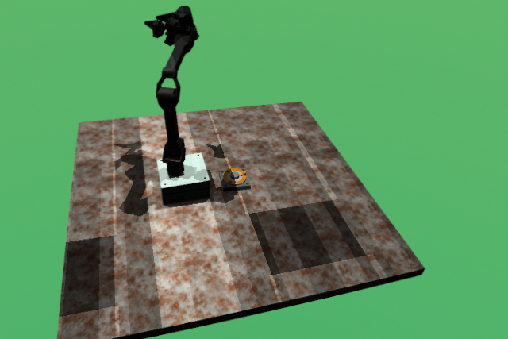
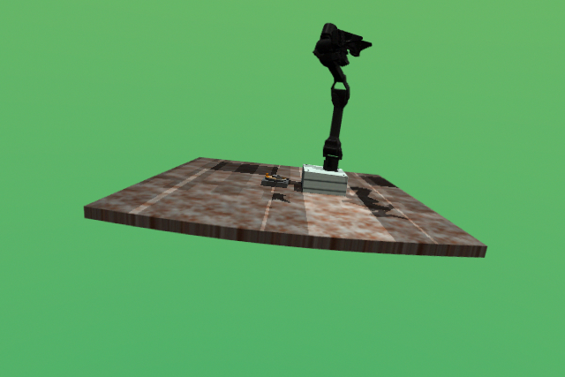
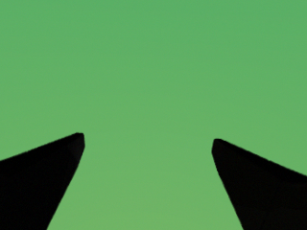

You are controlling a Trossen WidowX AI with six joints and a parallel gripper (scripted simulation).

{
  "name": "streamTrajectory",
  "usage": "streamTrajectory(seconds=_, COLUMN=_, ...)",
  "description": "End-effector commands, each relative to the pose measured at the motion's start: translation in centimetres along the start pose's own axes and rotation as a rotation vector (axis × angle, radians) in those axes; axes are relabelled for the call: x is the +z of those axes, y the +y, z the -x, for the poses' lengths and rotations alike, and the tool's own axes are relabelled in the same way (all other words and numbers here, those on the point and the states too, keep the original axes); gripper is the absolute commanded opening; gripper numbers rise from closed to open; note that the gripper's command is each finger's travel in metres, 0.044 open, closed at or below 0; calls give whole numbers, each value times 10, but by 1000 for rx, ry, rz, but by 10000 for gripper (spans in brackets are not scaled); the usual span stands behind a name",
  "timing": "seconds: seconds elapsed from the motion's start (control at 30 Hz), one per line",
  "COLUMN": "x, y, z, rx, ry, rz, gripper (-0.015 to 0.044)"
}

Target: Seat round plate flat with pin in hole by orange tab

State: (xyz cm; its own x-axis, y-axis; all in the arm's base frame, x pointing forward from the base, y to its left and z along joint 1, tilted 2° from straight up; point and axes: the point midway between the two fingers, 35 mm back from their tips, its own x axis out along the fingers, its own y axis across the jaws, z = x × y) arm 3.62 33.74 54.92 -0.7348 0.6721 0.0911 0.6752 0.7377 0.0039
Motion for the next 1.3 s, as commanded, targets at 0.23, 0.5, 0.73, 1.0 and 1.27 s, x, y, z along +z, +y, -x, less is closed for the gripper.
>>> streamTrajectory(seconds=0.23, x=55, y=108, z=76, rx=432, ry=132, rz=-691, gripper=190)
streamTrajectory(seconds=0.5, x=131, y=174, z=179, rx=809, ry=451, rz=-1360, gripper=0)
streamTrajectory(seconds=0.73, x=209, y=189, z=282, rx=1102, ry=883, rz=-1841, gripper=0)
streamTrajectory(seconds=1.0, x=302, y=153, z=394, rx=1370, ry=1582, rz=-2235, gripper=0)
streamTrajectory(seconds=1.27, x=391, y=66, z=477, rx=1516, ry=2557, rz=-2311, gripper=0)
